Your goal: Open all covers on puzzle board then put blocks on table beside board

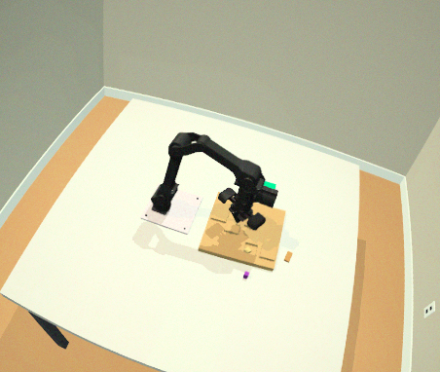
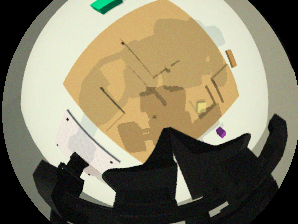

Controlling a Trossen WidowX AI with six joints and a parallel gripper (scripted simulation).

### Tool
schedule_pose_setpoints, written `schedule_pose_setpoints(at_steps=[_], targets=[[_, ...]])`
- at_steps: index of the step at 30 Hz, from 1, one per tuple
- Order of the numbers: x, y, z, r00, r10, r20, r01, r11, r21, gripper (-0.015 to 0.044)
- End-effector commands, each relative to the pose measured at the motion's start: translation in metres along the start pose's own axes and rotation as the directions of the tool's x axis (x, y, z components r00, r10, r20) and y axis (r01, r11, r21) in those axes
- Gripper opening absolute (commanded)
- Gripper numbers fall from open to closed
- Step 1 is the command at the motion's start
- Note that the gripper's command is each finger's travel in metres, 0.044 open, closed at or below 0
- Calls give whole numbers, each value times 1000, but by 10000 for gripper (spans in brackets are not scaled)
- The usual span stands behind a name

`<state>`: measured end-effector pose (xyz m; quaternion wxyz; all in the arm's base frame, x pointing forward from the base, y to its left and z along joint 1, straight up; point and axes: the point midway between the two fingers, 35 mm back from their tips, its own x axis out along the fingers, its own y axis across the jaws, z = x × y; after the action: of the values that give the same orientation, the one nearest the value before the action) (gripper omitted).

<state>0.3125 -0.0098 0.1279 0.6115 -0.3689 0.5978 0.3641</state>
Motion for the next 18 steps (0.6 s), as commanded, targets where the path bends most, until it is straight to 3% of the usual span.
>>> schedule_pose_setpoints(at_steps=[1, 10, 18], targets=[[2, 23, -6, 1000, -1, -1, 0, 987, -164, 0], [13, 70, -22, 1000, 1, -2, -2, 864, -504, 0], [14, 74, -23, 1000, 1, -2, -2, 850, -527, 0]])
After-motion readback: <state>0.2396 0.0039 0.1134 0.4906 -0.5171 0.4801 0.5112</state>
